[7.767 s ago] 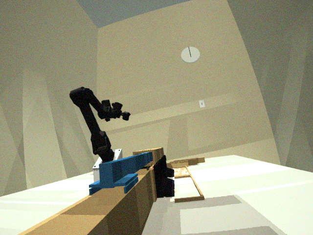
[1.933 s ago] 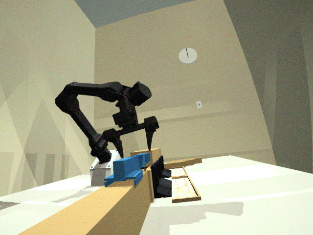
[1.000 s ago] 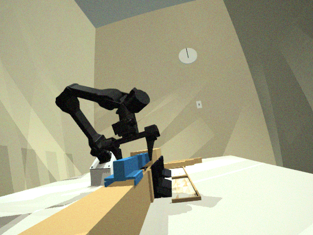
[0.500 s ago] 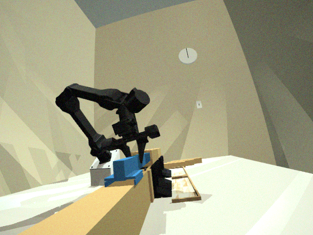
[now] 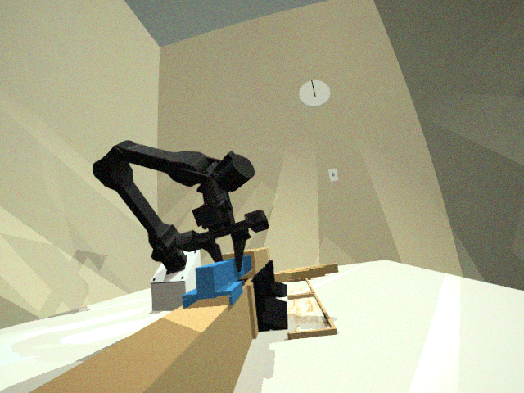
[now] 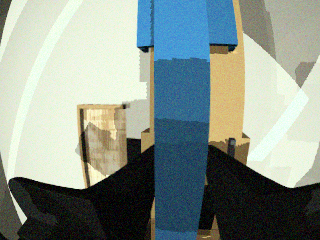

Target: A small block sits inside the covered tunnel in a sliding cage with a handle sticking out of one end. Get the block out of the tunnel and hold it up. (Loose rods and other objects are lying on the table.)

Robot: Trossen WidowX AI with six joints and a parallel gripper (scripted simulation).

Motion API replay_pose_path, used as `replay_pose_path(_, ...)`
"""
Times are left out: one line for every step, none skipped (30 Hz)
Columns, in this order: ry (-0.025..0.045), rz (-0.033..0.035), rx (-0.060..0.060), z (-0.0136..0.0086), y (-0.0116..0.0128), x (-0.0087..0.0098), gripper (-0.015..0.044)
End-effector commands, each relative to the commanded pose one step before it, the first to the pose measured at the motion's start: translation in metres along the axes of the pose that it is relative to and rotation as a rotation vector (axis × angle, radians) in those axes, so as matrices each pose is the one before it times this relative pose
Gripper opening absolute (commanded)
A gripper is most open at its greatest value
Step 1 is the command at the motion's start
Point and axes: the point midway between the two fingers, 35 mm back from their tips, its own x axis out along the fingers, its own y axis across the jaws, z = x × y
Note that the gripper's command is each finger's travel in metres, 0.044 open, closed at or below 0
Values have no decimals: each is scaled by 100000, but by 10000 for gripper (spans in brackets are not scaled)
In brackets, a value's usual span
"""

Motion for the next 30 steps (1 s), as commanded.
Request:
replay_pose_path(1126, 72, -288, -1829, 26, 10, 0)
replay_pose_path(37, 6, -44, -329, -8, -27, 0)
replay_pose_path(29, 7, -46, -327, -12, -27, 0)
replay_pose_path(22, 9, -48, -326, -15, -28, 0)
replay_pose_path(15, 10, -49, -324, -19, -29, 0)
replay_pose_path(8, 12, -51, -323, -22, -29, 0)
replay_pose_path(0, 14, -53, -321, -26, -30, 0)
replay_pose_path(-7, 16, -54, -319, -29, -30, 0)
replay_pose_path(-10, 14, -44, -252, -26, -24, 0)
replay_pose_path(-9, 9, -27, -152, -17, -15, 0)
replay_pose_path(-3, 3, -9, -51, -6, -5, 0)
replay_pose_path(0, 0, 0, 0, 0, 0, 0)
replay_pose_path(0, 0, 0, 0, 0, 0, 0)
replay_pose_path(0, 0, 0, 0, 0, 0, 0)
replay_pose_path(0, 0, 0, 0, 0, 0, 0)
replay_pose_path(0, 0, 0, 0, 0, 0, 0)
replay_pose_path(-2751, 306, 2220, 1334, 134, -316, 26)
replay_pose_path(0, 0, 0, 0, 0, 0, 53)
replay_pose_path(0, 0, 0, 0, 0, 0, 79)
replay_pose_path(0, 0, 0, 0, 0, 0, 105)
replay_pose_path(0, 0, 0, 0, 0, 0, 131)
replay_pose_path(0, 0, 0, 0, 0, 0, 157)
replay_pose_path(63, -1, -36, 14, 20, -65, 184)
replay_pose_path(128, -3, -74, 29, 41, -133, 210)
replay_pose_path(174, -5, -102, 40, 54, -184, 236)
replay_pose_path(221, -9, -134, 53, 67, -240, 263)
replay_pose_path(269, -15, -171, 67, 79, -304, 289)
replay_pose_path(317, -22, -212, 83, 89, -374, 315)
replay_pose_path(348, -32, -249, 97, 92, -435, 341)
replay_pose_path(347, -40, -267, 104, 84, -462, 368)
